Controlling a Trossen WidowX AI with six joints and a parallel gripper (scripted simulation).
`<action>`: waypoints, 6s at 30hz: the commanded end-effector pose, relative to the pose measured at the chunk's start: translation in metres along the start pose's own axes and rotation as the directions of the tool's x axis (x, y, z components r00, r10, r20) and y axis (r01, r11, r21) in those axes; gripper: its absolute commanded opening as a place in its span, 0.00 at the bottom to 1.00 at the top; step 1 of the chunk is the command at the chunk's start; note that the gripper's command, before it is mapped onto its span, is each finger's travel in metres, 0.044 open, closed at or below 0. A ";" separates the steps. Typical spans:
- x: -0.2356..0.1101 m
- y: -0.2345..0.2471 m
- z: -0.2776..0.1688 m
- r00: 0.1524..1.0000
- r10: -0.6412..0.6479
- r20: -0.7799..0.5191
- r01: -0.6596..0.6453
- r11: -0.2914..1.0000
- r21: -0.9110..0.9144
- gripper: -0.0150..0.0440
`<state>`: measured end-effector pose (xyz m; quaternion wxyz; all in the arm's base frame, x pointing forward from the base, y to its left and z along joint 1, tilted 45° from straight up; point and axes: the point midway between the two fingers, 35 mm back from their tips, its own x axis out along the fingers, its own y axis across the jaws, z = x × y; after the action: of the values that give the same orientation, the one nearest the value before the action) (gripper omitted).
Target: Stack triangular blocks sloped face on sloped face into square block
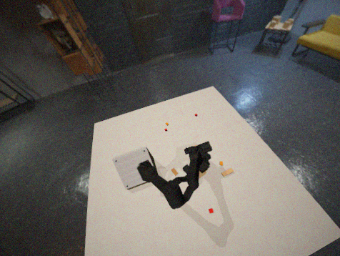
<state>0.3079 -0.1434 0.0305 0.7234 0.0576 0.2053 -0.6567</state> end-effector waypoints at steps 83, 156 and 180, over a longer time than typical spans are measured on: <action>-0.084 -0.005 0.119 0.380 0.084 -0.921 -0.027 0.996 0.080 1.00; -0.034 -0.003 0.135 0.698 0.019 -0.716 0.002 1.000 0.029 0.25; -0.047 -0.005 0.136 0.712 0.070 -0.699 -0.316 0.921 -0.228 0.25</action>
<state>0.3317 -0.1493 0.1706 0.6478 0.2164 0.5425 -0.4891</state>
